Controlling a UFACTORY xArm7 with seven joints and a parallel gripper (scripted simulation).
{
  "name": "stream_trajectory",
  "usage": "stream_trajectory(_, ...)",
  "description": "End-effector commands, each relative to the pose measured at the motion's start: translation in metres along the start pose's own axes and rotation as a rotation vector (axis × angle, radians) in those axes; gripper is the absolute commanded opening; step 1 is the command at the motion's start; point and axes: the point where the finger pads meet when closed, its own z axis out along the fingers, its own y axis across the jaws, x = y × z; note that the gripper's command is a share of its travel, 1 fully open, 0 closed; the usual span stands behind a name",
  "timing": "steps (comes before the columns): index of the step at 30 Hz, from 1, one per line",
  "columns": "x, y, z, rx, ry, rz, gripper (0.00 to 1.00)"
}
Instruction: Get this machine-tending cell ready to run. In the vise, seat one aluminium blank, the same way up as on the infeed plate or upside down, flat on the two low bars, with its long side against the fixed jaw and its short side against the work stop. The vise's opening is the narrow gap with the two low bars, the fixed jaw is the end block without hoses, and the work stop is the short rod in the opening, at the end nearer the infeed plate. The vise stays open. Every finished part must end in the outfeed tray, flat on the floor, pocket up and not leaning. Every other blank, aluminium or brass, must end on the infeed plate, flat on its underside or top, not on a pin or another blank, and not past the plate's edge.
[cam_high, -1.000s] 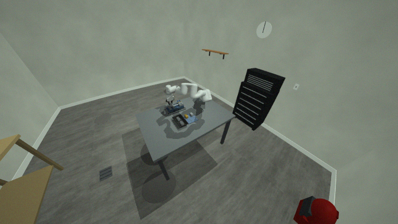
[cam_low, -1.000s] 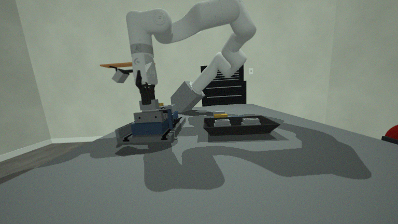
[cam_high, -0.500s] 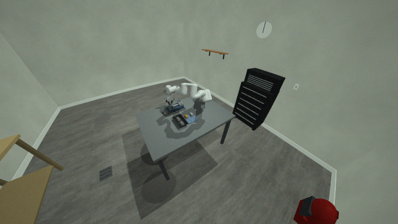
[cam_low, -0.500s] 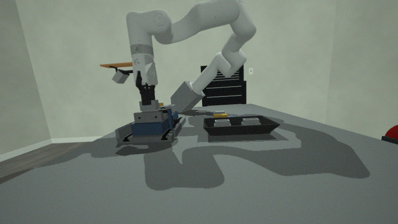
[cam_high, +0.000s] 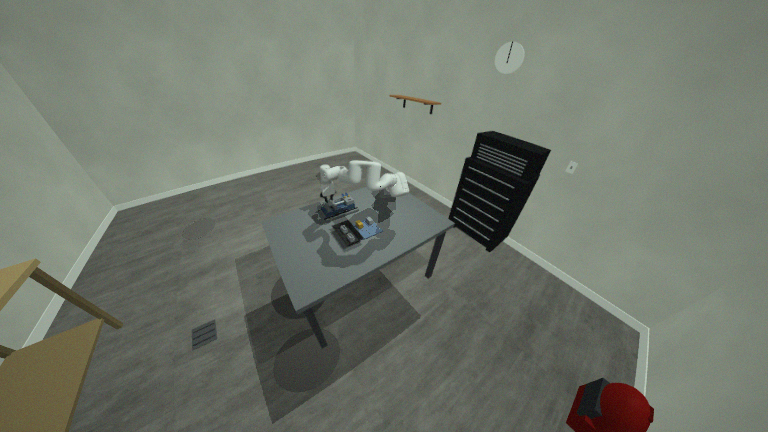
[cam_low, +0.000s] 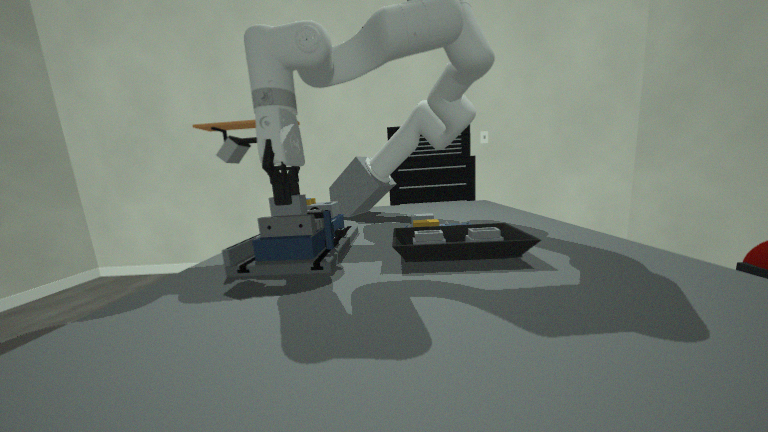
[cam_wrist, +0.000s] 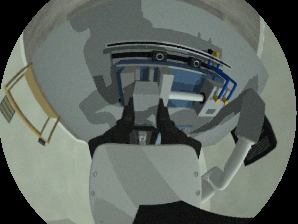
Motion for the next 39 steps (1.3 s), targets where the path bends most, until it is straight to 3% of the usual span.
stream_trajectory(1, 0.001, -0.001, -0.002, 0.004, 0.004, 0.000, 0.00)
stream_trajectory(39, 0.001, -0.001, 0.009, 0.004, 0.004, 0.000, 0.00)
